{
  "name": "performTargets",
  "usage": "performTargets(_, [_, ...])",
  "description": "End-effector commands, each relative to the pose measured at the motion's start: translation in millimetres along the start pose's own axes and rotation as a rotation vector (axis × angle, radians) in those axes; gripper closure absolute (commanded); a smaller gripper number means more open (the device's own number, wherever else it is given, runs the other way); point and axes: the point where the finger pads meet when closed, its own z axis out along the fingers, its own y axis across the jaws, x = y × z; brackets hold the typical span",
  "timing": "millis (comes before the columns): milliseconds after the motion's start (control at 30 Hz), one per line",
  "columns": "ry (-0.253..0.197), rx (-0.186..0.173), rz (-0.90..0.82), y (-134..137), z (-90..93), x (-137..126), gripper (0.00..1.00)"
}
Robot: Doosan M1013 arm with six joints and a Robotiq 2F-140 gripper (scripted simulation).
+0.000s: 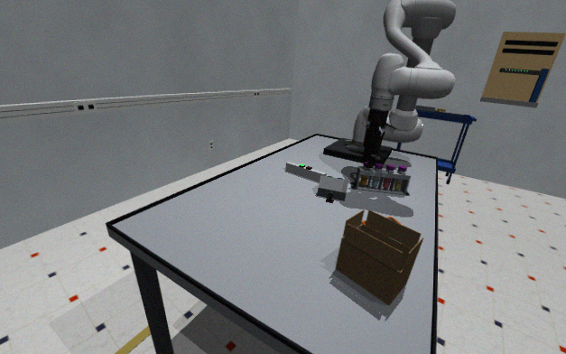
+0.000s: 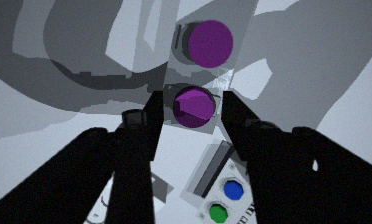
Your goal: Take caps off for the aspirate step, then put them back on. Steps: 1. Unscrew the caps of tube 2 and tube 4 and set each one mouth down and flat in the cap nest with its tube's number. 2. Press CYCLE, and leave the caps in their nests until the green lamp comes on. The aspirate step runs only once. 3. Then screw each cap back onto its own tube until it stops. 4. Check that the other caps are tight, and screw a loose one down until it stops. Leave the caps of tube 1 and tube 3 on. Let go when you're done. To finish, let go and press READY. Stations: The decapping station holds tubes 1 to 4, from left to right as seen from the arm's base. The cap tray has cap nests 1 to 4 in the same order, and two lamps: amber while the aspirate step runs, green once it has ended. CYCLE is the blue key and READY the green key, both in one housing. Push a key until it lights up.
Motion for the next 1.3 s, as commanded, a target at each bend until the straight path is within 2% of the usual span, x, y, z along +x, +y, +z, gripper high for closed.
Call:
performTargets(0, [0.014,-0.007,-0.166,0.4,-0.7,-0.2,0.59])
performTargets(100, [0.013,-0.008,-0.286,0.4,-0.7,-0.1,0.59])
performTargets(300, [0.013,-0.008,-0.293,0.4,-0.7,-0.2,0.59])
performTargets(333, [0.013,-0.008,-0.293,0.5,-0.7,-0.1,0.7])
performTargets(800, [0.013,-0.008,-0.293,0.4,-0.8,-0.2,0.7])
performTargets(933, [0.014,-0.007,-0.093,0.4,-0.7,-0.2,0.7])
performTargets(1000, [0.014,-0.007,-0.093,0.4,-0.7,-0.2,0.7])
performTargets(1267, [0.015,-0.004,0.307,0.4,-0.5,-0.2,0.7])
